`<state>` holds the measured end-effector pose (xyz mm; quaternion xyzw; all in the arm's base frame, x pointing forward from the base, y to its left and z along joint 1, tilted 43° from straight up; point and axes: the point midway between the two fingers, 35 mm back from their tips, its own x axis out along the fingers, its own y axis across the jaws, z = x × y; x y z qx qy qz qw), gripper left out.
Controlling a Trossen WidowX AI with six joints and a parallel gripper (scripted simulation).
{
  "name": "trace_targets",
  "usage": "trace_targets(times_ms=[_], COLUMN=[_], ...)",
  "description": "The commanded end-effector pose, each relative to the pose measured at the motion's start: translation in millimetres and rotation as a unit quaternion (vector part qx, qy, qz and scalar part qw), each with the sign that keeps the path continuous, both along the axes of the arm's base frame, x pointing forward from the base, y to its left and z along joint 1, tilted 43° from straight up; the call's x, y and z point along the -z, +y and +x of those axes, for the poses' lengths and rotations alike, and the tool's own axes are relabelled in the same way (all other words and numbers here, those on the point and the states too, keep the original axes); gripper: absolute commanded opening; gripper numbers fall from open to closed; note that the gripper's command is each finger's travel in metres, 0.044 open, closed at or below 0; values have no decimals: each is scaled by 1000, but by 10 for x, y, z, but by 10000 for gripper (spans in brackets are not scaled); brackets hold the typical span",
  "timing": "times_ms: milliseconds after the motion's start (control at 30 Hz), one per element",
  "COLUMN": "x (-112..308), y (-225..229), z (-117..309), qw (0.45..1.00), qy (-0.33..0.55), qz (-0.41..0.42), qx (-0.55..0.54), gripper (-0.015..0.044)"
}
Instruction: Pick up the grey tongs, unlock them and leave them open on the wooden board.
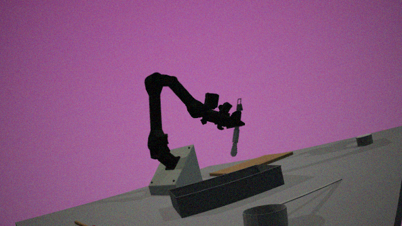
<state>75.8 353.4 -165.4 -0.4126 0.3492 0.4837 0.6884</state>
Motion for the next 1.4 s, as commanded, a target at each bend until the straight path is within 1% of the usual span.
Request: trace_targets(times_ms=[0,700,1367], x=[38,424,640], y=[81,143,103], z=[15,66,101], qw=[1000,990,966], qy=[4,32,57], qz=[-8,-132,-248], qx=[5,30,56], gripper=[-150,-150,-150])
